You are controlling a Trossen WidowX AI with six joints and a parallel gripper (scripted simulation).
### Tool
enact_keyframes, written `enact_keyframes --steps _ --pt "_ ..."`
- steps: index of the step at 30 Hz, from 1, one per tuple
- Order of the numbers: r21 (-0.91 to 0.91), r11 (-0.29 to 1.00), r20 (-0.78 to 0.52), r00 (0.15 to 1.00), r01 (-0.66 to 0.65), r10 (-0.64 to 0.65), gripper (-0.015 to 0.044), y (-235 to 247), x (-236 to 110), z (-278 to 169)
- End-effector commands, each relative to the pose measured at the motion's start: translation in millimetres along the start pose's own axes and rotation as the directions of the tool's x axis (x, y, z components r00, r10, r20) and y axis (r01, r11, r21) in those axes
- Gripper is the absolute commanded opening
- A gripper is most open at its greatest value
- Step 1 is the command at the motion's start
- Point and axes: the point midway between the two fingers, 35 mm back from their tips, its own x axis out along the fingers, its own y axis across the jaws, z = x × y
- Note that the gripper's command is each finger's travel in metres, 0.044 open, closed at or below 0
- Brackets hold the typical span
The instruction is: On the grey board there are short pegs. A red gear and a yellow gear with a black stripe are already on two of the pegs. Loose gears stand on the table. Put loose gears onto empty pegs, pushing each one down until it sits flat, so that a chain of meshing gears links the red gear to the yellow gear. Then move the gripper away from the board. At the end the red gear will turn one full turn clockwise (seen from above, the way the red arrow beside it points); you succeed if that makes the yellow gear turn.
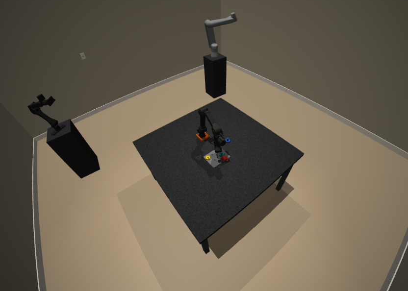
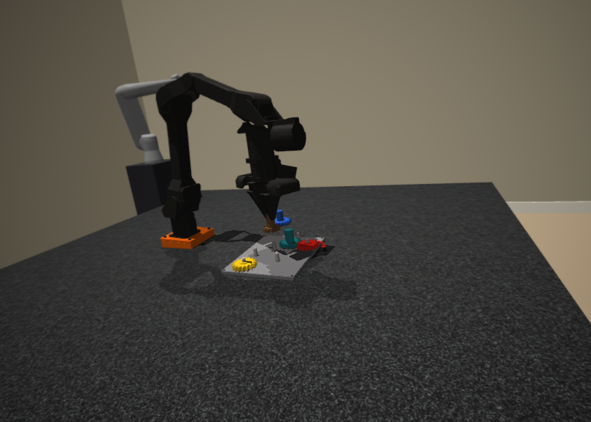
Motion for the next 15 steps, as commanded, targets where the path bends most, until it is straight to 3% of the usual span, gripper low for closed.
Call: enact_keyframes --steps 1,15 --pt "0.008 1.0 0.005 1.0 0.002 -0.002 0.0 -0.2 -0.2 0.7" --pt "-0.099 0.995 0.005 1.0 0.002 -0.002 0.0 0.1 14.2 0.7"
